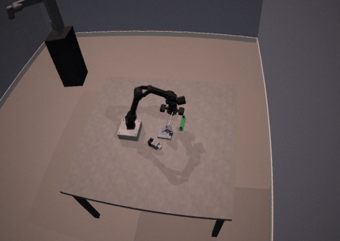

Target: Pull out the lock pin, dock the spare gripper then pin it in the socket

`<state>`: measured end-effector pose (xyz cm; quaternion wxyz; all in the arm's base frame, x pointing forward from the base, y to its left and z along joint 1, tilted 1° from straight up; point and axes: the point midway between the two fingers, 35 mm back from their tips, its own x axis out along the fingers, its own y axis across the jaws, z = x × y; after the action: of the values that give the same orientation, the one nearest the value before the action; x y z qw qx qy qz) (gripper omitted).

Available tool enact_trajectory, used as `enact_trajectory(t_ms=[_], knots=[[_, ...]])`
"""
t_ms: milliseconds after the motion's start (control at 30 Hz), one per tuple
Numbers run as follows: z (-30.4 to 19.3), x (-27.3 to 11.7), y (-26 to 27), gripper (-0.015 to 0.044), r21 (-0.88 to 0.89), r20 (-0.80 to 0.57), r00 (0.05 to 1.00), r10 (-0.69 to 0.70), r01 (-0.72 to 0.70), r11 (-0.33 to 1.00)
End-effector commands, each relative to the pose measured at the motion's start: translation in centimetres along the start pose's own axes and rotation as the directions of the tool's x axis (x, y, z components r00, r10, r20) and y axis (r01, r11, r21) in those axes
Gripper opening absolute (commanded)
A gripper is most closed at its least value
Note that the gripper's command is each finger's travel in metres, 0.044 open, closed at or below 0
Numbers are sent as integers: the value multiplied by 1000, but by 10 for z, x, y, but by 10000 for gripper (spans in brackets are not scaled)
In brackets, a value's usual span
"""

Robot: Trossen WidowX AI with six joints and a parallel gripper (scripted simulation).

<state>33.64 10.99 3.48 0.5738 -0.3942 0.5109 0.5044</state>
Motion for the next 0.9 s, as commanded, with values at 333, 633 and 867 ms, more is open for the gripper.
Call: enact_trajectory(t_ms=[333, 633, 867], knots=[[10, -3, -2, 0, 3, 6, 1000, 4, -4, 1000], [15, -4, -2, 0, 3, 5, 1000, 9, -9, 1000], [14, -11, 1, 0, 2, -2, 1000, 12, -12, 1000]])
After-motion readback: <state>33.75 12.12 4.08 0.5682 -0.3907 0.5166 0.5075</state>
